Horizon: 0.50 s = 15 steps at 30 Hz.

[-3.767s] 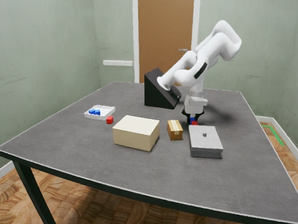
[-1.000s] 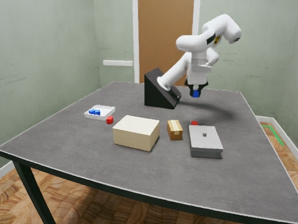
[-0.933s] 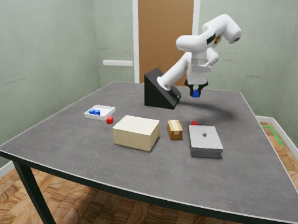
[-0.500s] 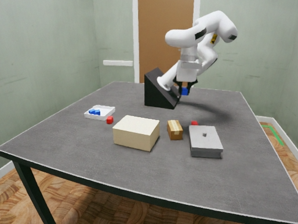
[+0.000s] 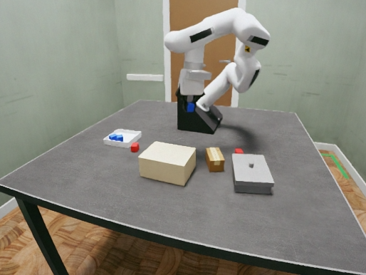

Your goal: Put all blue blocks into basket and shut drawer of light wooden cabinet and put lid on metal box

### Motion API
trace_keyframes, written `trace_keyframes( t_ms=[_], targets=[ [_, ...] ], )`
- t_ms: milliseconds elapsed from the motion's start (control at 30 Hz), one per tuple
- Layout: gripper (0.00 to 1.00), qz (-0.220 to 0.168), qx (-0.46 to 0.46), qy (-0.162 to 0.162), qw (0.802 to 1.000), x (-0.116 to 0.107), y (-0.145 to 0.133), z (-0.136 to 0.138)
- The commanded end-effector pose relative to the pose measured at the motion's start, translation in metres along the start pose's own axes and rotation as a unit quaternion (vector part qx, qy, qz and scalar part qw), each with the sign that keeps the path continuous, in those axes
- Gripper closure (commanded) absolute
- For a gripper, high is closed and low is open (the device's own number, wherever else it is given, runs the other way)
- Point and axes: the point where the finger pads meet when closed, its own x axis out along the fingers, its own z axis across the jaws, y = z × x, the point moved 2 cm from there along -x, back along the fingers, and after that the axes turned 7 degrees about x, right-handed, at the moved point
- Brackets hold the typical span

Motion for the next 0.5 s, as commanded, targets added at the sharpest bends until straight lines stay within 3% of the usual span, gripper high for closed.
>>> trace_keyframes(
  t_ms=[0, 67, 100, 467],
  targets=[
    [1.00, 0.012, -0.064, 0.028, 0.997, 0.009, -0.039, 0.056],
    [1.00, 0.012, -0.064, 0.028, 0.997, 0.009, -0.039, 0.056],
    [1.00, 0.015, -0.071, 0.030, 0.997, 0.015, -0.061, 0.081],
    [1.00, 0.020, -0.086, 0.034, 0.996, 0.040, -0.139, 0.164]
  ],
)
